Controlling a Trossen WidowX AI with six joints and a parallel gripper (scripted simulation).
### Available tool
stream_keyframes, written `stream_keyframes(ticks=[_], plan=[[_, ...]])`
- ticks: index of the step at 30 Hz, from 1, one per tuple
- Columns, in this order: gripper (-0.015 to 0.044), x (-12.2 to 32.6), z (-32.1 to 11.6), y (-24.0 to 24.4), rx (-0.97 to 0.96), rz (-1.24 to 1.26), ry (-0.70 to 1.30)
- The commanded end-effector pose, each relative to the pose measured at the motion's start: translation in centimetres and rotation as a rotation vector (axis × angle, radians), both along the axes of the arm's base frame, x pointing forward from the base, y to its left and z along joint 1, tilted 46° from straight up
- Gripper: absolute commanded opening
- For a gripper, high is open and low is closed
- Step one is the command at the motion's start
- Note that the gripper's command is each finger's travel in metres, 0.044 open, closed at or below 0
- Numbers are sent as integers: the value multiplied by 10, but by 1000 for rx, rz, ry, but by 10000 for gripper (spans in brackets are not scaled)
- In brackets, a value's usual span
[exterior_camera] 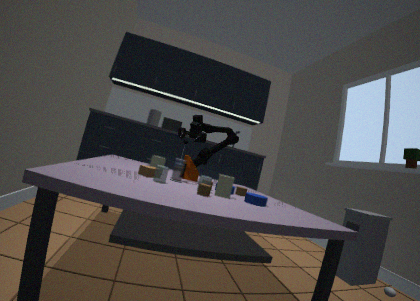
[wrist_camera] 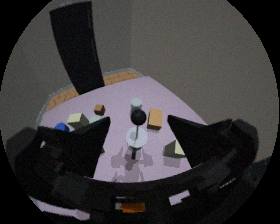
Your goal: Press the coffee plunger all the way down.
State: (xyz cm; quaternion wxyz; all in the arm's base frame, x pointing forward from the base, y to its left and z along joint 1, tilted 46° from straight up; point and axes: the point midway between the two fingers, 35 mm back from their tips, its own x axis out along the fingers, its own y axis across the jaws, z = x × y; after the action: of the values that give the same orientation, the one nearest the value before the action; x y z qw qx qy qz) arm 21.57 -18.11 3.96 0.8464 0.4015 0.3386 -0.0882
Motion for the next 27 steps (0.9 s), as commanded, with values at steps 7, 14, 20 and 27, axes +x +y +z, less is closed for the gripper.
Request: stream_keyframes(ticks=[7, 14, 20, 27], plan=[[440, 11, -12, 4, 7, -4, 4], [440, 18, -17, 6, 7, -4, 2], [282, 18, -17, 6, 7, -4, 2], [118, 18, -17, 6, 7, -4, 2]])
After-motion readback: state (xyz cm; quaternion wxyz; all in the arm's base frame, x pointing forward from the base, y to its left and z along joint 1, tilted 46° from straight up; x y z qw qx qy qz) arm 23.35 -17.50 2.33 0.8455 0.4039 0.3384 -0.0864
